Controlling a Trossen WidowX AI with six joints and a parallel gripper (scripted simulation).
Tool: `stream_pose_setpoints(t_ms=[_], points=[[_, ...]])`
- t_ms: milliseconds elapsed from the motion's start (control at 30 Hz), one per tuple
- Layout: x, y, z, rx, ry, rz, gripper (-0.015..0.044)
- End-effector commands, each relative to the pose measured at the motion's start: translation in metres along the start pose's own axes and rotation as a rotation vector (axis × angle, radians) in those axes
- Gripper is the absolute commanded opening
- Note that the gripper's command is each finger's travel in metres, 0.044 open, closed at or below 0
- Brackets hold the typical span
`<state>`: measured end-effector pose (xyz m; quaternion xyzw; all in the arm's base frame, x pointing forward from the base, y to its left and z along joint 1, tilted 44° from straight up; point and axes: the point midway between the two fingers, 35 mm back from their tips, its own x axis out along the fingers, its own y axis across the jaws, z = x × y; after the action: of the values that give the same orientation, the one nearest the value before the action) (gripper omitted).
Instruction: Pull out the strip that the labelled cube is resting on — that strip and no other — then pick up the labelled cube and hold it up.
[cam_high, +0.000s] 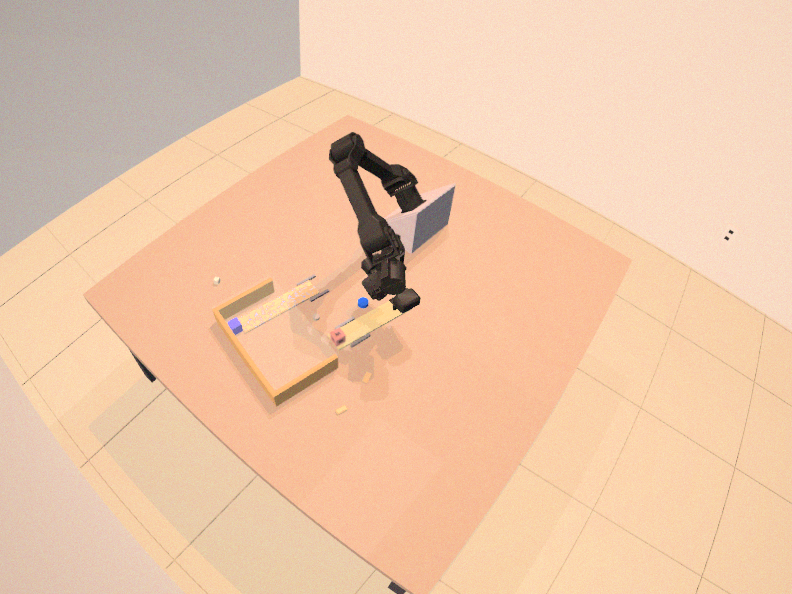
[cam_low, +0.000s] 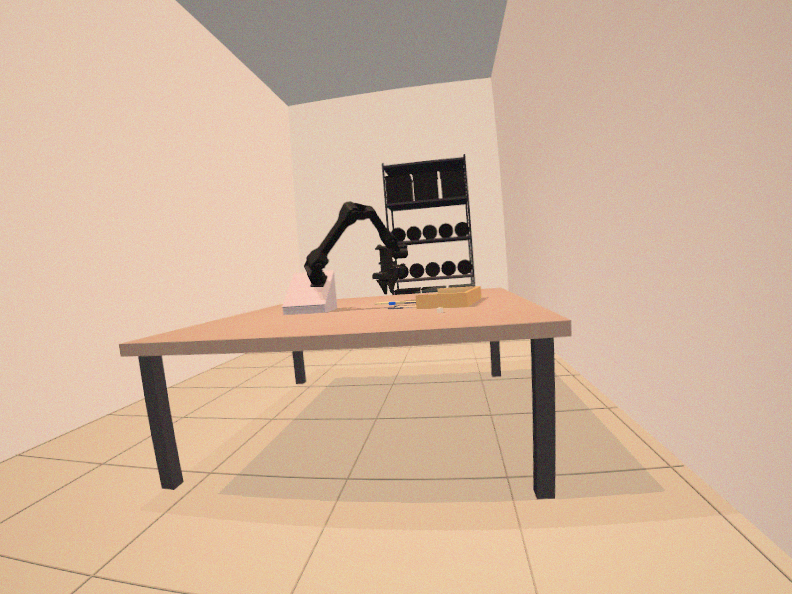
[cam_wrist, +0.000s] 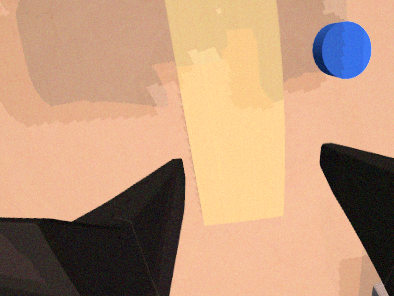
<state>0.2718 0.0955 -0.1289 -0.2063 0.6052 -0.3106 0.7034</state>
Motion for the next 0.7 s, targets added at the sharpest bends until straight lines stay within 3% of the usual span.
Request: stream_pose_setpoints(t_ms=[0,67,667], points=[[-0.002,0.001,0.015,-0.001,-0.005,0.001,0.0394],[-0.003,0.001,0.022,-0.001,-0.005,0.001,0.0440],[-0.014,0.002,0.086,0.001,-0.008,0.001,0.0440]])
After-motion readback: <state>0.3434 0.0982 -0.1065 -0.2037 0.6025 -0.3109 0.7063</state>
